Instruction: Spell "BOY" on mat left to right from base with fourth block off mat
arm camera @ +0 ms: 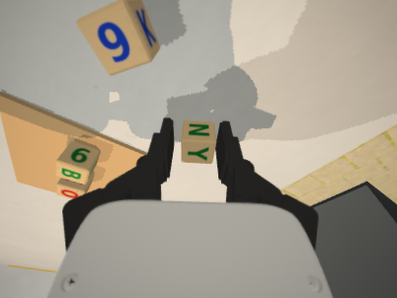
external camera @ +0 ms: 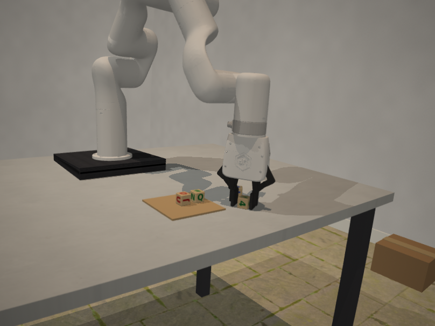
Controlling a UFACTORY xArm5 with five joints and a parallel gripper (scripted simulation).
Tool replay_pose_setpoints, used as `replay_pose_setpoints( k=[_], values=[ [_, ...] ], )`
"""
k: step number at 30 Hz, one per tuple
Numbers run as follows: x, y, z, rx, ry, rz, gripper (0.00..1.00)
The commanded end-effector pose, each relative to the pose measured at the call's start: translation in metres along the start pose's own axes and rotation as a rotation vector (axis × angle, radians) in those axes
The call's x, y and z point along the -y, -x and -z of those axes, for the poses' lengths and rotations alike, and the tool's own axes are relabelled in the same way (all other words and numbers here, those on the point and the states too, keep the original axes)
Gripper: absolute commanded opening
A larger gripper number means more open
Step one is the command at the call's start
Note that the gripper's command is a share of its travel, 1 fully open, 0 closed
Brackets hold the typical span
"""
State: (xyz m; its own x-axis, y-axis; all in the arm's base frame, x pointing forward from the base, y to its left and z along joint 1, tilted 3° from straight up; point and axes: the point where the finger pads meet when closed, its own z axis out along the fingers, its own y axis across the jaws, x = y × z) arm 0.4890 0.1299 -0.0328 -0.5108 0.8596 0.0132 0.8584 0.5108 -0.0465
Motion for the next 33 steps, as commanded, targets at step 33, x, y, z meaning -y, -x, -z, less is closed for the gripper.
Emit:
replay_pose_setpoints(
  k=[33],
  values=[
    [-0.0014,0.0004,0.0015,0.001,0.004,0.0,0.21]
  ],
)
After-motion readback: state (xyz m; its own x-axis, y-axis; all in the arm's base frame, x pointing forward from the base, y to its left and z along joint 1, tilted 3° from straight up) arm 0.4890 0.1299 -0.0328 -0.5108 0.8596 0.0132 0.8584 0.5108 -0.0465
